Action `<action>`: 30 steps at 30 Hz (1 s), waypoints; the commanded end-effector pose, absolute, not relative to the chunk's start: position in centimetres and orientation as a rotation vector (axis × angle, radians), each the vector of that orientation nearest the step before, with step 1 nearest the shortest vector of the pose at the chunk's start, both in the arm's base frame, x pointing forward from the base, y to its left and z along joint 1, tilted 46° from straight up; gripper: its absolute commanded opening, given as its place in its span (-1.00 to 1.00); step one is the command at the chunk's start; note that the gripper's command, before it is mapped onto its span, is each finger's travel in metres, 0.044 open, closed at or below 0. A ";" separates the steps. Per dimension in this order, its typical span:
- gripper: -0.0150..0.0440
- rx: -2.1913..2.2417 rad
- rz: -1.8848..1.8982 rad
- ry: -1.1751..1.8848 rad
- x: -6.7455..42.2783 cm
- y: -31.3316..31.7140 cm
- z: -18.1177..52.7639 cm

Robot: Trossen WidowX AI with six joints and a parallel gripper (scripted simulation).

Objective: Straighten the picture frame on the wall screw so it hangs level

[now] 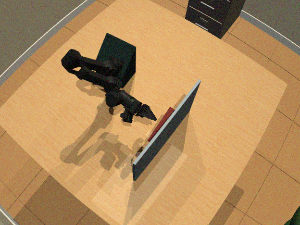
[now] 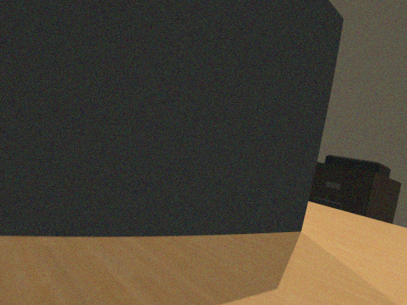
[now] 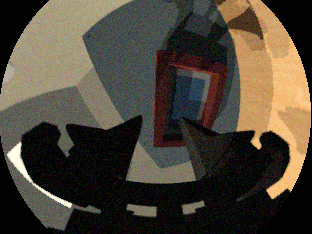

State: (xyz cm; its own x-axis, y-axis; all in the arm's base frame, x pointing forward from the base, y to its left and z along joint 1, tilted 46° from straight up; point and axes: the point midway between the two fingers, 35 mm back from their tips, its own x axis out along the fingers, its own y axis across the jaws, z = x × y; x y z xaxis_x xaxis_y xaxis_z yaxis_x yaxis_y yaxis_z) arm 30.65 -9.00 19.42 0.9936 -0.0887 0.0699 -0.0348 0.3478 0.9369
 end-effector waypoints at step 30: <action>0.39 1.212 -0.039 -0.120 34.6 -9.5 19.7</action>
